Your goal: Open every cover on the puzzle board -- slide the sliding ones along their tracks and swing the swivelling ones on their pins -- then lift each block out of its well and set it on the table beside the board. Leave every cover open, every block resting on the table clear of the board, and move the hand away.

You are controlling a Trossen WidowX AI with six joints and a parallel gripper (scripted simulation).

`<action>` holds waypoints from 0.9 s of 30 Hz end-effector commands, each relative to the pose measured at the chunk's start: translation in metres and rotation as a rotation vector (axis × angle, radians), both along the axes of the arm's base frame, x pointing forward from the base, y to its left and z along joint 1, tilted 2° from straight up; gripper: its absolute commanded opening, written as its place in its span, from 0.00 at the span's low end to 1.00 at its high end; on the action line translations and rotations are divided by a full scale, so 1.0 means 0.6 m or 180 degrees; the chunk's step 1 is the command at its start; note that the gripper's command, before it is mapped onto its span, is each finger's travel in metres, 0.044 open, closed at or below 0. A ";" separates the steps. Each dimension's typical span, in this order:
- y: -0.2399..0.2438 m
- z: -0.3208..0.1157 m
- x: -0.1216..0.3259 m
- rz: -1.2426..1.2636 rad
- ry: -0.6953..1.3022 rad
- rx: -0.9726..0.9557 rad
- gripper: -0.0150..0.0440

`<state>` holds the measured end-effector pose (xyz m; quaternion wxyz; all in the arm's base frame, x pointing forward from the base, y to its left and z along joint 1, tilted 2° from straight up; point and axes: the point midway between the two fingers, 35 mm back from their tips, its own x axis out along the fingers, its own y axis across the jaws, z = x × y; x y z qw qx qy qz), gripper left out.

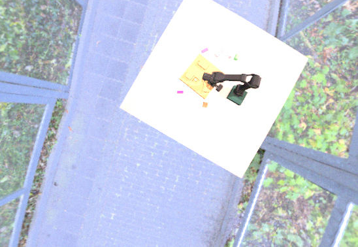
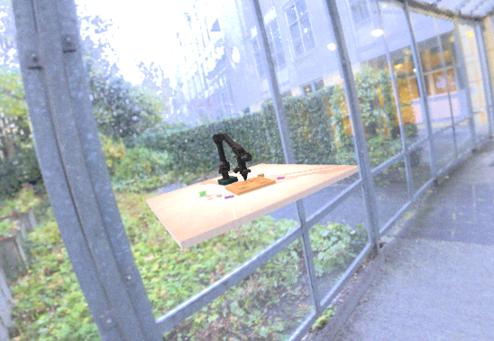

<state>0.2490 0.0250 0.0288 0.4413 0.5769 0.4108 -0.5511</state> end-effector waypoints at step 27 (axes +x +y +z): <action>0.000 0.002 0.061 0.0006 0.0004 -0.0012 0.25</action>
